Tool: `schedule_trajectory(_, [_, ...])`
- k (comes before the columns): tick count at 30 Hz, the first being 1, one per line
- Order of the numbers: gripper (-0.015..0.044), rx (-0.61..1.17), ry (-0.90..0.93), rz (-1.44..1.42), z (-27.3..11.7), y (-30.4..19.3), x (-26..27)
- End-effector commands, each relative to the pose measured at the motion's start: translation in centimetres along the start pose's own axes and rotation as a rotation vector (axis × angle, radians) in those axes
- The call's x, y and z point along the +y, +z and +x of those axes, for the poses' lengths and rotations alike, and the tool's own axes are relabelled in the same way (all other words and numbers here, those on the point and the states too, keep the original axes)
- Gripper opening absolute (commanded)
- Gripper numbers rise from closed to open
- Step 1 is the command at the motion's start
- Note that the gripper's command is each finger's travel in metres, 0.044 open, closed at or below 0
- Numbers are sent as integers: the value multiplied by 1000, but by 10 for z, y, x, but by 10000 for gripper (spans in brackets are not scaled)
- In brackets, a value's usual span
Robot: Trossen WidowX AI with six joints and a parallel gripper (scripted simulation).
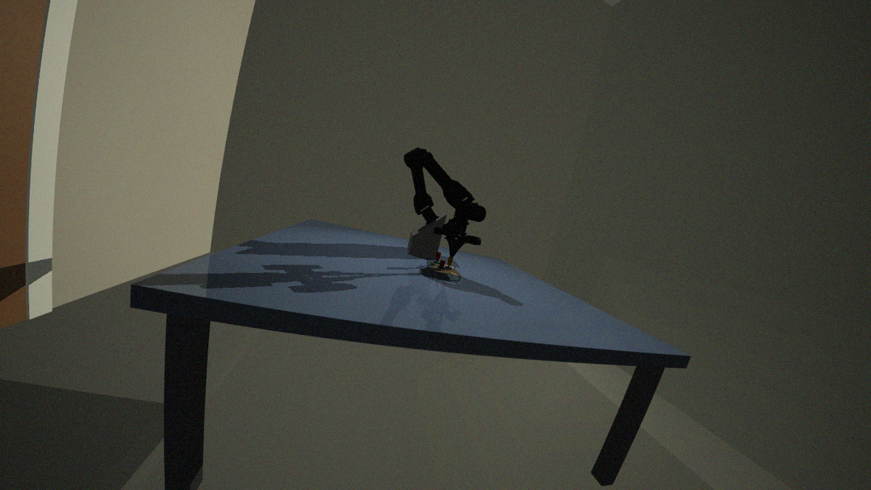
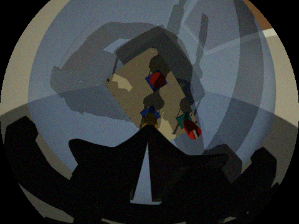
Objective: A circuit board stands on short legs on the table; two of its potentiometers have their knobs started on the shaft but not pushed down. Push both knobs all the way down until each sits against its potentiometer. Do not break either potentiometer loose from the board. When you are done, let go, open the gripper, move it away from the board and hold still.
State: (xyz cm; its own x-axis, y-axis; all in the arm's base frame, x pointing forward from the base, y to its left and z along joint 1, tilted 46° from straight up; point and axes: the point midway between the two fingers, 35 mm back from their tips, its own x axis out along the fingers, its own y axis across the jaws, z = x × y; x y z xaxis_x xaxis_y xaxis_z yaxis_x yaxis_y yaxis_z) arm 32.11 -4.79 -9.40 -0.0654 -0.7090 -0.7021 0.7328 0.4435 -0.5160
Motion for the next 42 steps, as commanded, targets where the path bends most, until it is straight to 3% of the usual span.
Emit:
schedule_trajectory(1, [0,1,-6,5,6,1,-1])
schedule_trajectory(42, [0,1,-7,5,12,1,-1])
